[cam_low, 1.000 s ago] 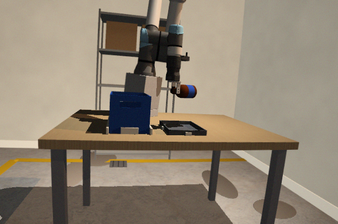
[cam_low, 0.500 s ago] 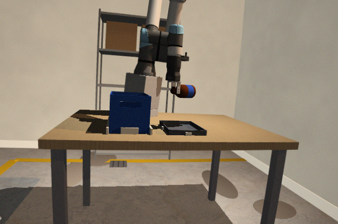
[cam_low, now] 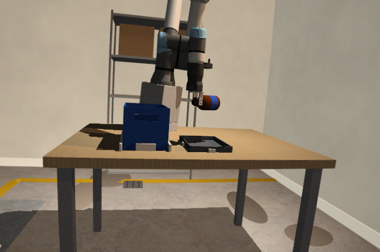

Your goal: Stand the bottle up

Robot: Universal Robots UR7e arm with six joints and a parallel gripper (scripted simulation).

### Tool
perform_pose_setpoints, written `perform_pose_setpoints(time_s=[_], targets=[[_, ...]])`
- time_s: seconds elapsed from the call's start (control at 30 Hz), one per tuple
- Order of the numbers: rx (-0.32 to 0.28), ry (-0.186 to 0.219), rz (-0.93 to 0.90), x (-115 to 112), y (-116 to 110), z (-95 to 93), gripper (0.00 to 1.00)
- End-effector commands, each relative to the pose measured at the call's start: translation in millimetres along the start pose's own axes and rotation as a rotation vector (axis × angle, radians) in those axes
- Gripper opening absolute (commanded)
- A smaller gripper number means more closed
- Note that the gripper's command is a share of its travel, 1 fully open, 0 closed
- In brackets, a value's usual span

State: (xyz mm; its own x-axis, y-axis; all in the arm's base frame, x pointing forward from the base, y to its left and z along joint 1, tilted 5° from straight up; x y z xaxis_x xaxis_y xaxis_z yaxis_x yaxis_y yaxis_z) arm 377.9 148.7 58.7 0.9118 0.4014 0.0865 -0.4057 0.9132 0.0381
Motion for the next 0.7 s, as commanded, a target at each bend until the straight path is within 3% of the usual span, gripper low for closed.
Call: perform_pose_setpoints(time_s=[0.0, 0.67], targets=[[0.0, -0.001, 0.0, 0.3, -0.1, 0.3, 0.0], [0.0, -0.001, 0.015, 0.3, -0.1, 0.3, 0.0]])
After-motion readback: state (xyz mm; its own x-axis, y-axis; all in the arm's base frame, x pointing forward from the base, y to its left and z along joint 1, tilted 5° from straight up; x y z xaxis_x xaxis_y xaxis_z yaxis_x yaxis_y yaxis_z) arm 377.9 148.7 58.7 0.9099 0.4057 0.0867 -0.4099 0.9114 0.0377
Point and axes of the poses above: the point where the finger pads meet when closed, its own z axis back along the fingers, its own x axis across the jaws, y = z × x, the point moved 10 cm from there along z, back along the fingers, and after that the axes turned 9 degrees about -z, right-handed, at the moved point
